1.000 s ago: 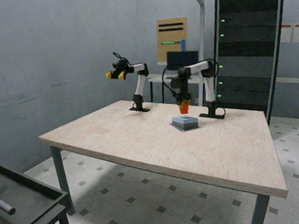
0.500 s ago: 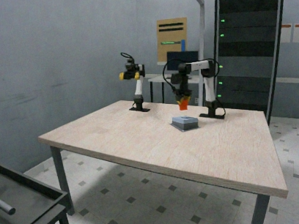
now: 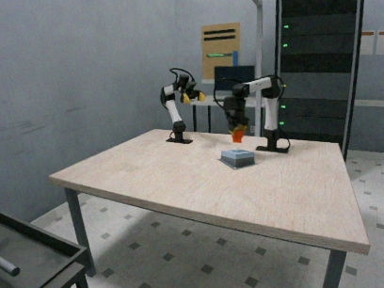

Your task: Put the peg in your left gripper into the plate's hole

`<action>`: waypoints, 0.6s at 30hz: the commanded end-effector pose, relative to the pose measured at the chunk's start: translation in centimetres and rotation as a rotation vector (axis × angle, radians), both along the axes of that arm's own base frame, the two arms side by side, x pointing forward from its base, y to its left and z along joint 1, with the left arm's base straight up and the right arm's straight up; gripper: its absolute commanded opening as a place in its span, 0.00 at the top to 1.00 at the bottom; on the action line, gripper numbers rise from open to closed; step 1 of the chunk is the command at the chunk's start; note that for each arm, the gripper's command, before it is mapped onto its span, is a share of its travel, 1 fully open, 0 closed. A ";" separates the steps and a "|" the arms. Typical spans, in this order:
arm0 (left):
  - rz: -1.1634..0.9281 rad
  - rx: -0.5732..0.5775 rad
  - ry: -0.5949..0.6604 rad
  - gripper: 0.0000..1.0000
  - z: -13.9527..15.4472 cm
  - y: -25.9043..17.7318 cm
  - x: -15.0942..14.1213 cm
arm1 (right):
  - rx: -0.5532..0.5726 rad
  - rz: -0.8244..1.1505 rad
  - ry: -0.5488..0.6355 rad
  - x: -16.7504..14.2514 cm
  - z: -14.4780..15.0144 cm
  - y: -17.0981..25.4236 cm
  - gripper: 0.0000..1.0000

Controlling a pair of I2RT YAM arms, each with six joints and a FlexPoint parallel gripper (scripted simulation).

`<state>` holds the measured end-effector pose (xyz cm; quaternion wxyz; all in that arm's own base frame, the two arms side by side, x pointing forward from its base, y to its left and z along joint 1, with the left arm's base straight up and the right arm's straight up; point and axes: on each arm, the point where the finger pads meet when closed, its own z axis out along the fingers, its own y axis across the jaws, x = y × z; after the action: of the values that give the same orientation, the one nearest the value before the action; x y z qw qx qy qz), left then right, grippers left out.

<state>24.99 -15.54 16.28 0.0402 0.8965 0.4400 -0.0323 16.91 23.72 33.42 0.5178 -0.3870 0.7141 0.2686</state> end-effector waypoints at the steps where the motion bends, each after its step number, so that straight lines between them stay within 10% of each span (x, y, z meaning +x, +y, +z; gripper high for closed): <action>1: -0.031 -0.060 -0.060 0.65 1.2 -0.9 0.2 | -0.022 0.037 0.035 -2.2 -0.8 0.3 0.00; 18: -0.027 -0.066 -0.073 0.65 0.6 -1.2 1.3 | -0.017 0.170 0.033 -5.9 -0.6 1.3 0.00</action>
<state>24.69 -15.55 15.25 0.0435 0.8999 0.4325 -0.0352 10.98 25.01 32.50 0.4748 -0.4528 0.6885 0.3089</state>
